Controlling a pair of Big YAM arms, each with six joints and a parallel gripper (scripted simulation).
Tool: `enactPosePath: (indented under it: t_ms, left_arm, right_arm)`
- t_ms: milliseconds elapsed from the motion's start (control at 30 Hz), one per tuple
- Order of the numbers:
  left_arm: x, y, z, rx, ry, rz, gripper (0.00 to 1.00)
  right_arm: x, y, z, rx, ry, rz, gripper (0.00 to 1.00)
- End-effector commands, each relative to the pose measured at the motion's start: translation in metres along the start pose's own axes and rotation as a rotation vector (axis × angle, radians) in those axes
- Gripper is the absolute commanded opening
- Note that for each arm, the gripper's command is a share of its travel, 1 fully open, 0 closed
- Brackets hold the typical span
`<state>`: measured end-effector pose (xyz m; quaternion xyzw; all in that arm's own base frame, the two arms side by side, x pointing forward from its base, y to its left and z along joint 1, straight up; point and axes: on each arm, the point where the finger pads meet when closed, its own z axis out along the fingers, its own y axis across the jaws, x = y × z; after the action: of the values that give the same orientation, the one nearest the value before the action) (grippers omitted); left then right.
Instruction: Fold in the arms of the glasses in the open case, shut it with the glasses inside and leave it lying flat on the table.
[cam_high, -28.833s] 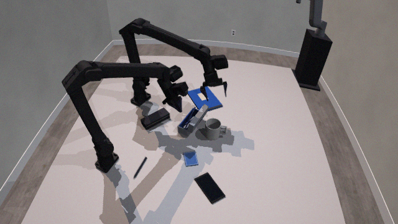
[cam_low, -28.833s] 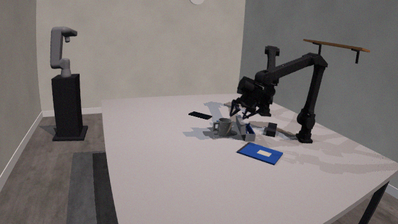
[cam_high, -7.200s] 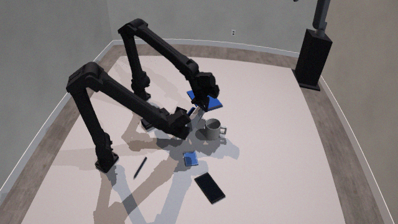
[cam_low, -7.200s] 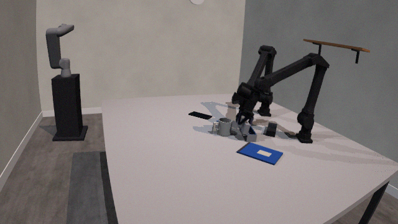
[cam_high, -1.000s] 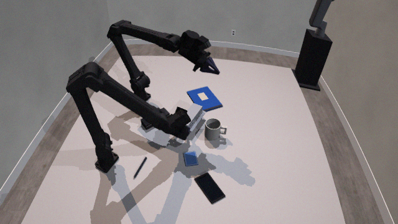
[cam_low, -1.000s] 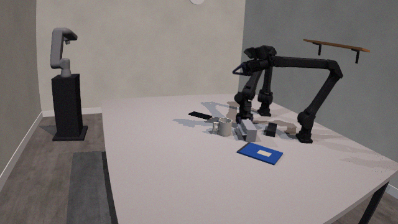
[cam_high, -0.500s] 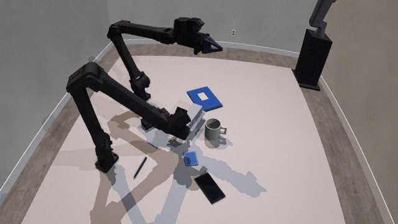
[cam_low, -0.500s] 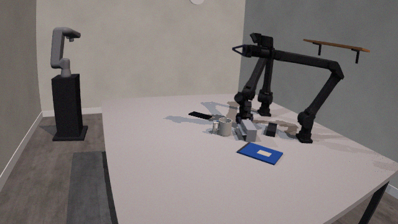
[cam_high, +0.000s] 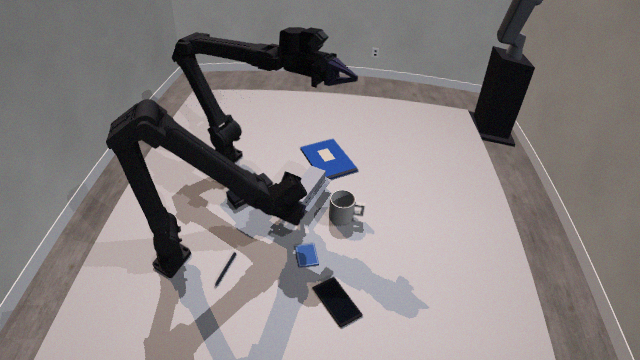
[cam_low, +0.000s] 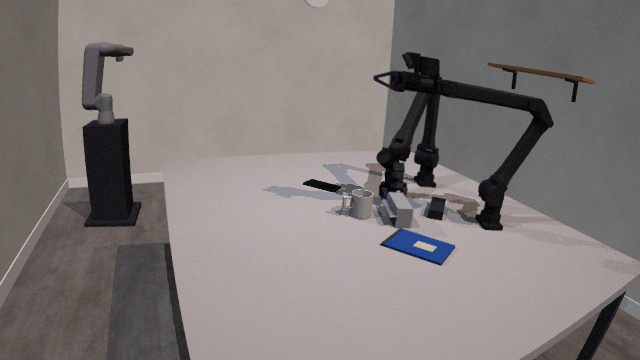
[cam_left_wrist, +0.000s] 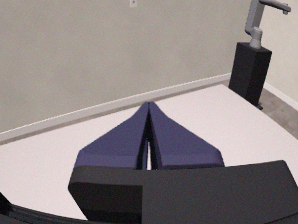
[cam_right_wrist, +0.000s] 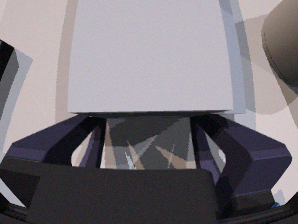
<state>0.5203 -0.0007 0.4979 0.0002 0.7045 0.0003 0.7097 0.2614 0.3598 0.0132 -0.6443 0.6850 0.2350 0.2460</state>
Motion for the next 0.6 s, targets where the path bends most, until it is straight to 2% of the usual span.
enactPosePath:
  t_ms: [0,133,167,467,500,533,567]
  left_arm:
    - [0.02,0.0,0.004,0.003,0.033,-0.012,0.0]
    - [0.013,0.001,0.0,0.001,0.017,-0.012,0.0]
    - [0.012,0.001,-0.001,0.0,0.013,-0.012,0.0]
    - [0.003,0.003,-0.006,-0.003,-0.008,-0.013,0.0]
    - [-0.007,0.002,-0.001,0.0,-0.019,-0.006,0.0]
    - [0.013,0.004,-0.001,-0.005,0.009,-0.013,0.0]
    - [0.015,0.004,-0.001,-0.005,0.015,-0.013,0.0]
  right_arm:
    - [-0.02,-0.01,-0.008,0.024,-0.038,-0.023,0.57]
    - [-0.02,-0.01,-0.008,0.024,-0.038,-0.023,0.57]
    - [-0.02,-0.01,-0.008,0.024,-0.038,-0.023,1.0]
    - [-0.015,-0.009,-0.005,0.018,-0.028,-0.018,1.0]
    - [-0.015,-0.008,-0.003,0.016,-0.026,-0.016,1.0]
    - [-0.015,-0.008,-0.004,0.017,-0.026,-0.017,1.0]
    - [-0.014,-0.008,-0.004,0.017,-0.025,-0.017,1.0]
